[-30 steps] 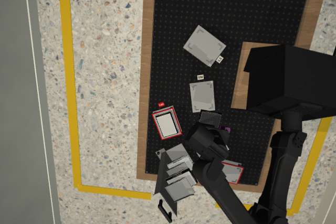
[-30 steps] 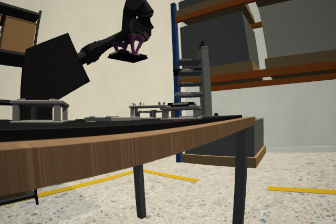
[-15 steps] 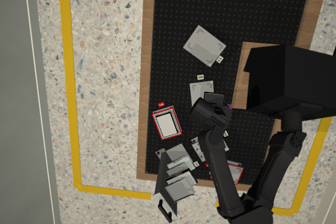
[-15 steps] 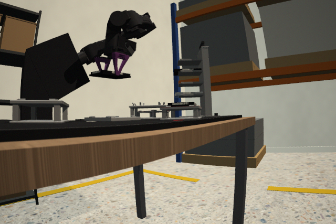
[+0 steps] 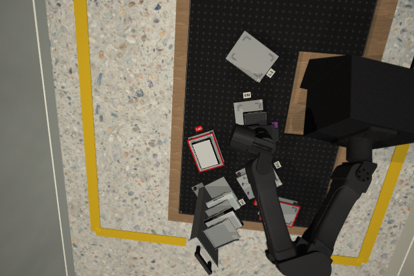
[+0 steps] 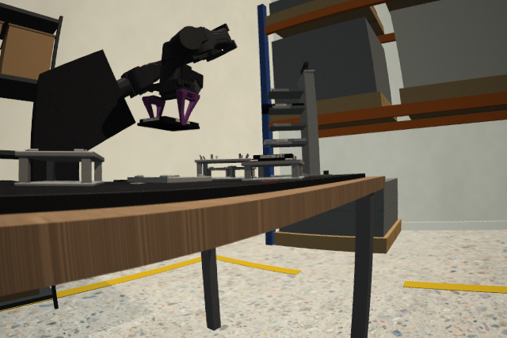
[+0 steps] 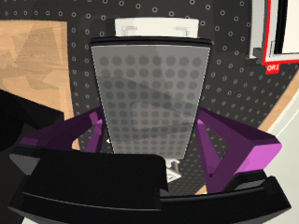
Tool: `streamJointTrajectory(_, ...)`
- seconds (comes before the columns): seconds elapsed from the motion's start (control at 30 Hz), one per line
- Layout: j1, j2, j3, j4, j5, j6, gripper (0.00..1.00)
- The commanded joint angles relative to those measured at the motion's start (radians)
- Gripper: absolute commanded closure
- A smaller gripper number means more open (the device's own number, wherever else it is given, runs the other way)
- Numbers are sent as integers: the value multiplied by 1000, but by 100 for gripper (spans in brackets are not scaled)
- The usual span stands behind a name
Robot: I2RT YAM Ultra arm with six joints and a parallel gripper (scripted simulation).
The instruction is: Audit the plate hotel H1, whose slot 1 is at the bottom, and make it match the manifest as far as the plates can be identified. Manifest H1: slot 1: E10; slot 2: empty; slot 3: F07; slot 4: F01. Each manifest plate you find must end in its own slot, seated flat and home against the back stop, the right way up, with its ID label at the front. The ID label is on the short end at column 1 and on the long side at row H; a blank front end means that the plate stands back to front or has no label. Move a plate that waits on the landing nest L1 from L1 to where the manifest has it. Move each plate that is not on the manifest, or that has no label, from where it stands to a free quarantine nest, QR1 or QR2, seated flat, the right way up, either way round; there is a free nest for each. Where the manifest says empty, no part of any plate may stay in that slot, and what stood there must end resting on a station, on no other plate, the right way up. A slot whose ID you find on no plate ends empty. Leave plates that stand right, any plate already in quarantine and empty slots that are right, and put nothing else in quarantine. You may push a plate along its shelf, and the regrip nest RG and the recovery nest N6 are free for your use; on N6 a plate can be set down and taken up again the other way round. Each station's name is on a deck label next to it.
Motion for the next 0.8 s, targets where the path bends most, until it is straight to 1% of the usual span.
streamJointTrajectory(0.0, 7, 3, -11, 100, -11, 67, 14)
streamJointTrajectory(0.13, 38, 15, -25, 180, -11, 128, 14)
streamJointTrajectory(0.2, 38, 15, -25, 180, -11, 128, 14)
streamJointTrajectory(0.53, 116, 50, -62, 380, -4, 279, 14)
streamJointTrajectory(0.77, 119, 53, -61, 386, -3, 284, 14)
